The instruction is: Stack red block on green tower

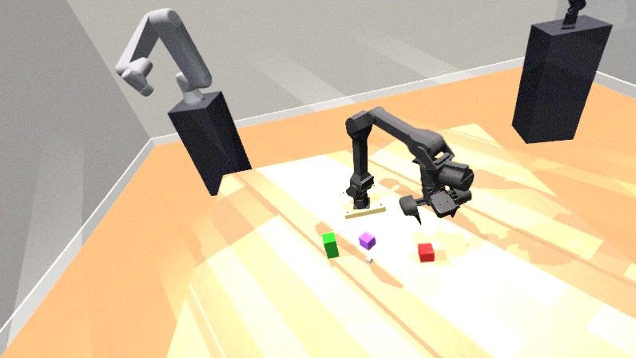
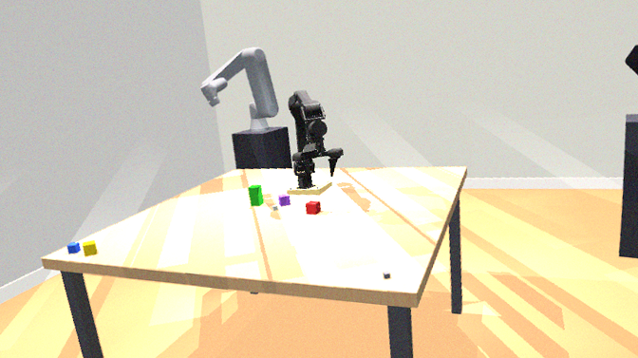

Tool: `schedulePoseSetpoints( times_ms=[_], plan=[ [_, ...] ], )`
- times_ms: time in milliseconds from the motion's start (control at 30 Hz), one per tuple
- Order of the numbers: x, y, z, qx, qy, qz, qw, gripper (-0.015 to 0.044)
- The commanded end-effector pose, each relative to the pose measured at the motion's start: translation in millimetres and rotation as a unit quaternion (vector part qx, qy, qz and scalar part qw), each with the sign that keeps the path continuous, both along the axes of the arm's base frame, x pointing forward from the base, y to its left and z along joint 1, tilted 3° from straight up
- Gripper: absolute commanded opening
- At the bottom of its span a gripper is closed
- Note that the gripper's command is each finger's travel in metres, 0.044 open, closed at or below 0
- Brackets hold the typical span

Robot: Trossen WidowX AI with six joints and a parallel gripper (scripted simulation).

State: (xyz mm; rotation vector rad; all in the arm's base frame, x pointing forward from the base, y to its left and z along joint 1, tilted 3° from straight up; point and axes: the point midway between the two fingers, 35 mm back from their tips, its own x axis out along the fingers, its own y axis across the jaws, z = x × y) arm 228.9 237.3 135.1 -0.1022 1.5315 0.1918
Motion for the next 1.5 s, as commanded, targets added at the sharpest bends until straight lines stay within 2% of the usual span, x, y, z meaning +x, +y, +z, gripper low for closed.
schedulePoseSetpoints(
  times_ms=[0,300,633,1467],
  plan=[
    [15,-23,-17,-0.034,0.02,-0.05,0.998,0.044],
    [28,-30,-24,-0.043,0.026,-0.065,0.997,0.044],
    [25,-31,-77,-0.043,0.026,-0.065,0.997,0.044],
    [24,-32,-110,-0.043,0.026,-0.065,0.997,0.044]
  ],
)
